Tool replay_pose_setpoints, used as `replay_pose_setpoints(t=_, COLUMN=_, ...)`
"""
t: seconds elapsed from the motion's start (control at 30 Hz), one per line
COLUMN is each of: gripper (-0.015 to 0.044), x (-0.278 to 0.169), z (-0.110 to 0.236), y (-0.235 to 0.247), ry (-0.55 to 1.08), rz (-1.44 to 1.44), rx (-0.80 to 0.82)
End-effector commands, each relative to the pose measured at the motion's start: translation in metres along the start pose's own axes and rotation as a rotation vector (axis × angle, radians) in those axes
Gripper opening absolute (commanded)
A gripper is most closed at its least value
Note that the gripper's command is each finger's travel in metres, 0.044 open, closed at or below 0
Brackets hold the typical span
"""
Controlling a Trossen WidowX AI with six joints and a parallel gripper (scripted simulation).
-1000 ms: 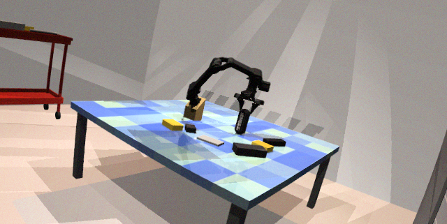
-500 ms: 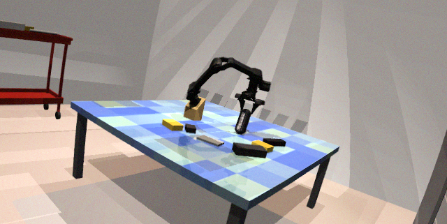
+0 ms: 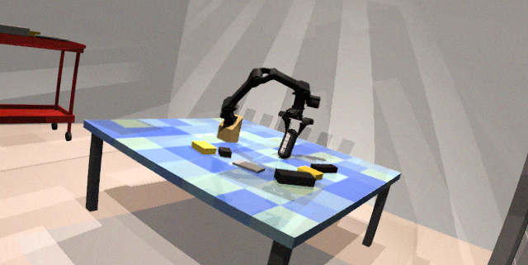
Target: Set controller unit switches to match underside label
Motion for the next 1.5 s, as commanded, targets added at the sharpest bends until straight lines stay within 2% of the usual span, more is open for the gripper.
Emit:
replay_pose_setpoints(t=0.0, gripper=0.0338, x=-0.004, z=-0.008, y=-0.001, ry=0.003, rz=0.005, rx=-0.016)
replay_pose_setpoints(t=1.47, gripper=0.0338, x=-0.03, z=-0.019, y=-0.008, ry=0.046, rz=0.004, rx=-0.026)
Point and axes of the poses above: the point midway between the two fingers, 35 mm back from their tips, its own z axis back along the fingers, its own y axis across the jaws, x = y × z, the point moved 10 cm from there along z, back along the fingers, and after that the axes turned 14 degrees about -z, right-handed, at the moved point
